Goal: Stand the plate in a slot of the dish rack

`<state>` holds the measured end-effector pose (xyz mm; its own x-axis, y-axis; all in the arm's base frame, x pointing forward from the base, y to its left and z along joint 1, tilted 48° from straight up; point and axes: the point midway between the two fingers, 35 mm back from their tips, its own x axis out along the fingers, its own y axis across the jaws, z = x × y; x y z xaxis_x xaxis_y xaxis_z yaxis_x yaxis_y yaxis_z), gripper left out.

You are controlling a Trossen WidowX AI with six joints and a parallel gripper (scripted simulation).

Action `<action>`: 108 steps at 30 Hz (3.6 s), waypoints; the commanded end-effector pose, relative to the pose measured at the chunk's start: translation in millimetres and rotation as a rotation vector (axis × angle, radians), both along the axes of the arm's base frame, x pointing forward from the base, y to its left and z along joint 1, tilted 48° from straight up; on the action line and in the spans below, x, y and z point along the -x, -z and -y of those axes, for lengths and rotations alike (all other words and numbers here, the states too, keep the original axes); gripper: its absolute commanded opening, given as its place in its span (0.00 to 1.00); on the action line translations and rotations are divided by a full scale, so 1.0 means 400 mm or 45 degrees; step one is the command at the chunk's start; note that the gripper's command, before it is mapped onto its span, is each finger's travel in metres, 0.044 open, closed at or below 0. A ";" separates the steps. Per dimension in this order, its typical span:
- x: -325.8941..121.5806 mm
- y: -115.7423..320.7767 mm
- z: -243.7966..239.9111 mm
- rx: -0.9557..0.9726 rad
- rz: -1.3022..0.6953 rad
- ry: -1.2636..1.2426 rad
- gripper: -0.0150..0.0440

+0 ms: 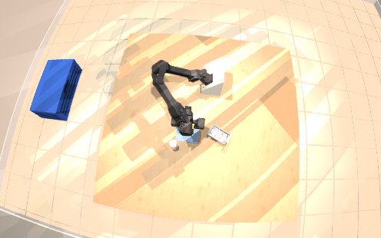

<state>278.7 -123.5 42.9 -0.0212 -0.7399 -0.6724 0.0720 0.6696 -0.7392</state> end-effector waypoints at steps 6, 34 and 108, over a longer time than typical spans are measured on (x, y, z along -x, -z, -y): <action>0.002 0.004 0.002 0.004 -0.010 -0.002 0.75; -0.050 -0.167 -0.216 -0.022 -0.038 -0.055 0.25; 0.030 0.082 -0.383 -0.698 -0.287 0.133 0.25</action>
<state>268.4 33.6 13.4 -0.2629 -0.3341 -0.9051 0.0787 0.9276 -0.3653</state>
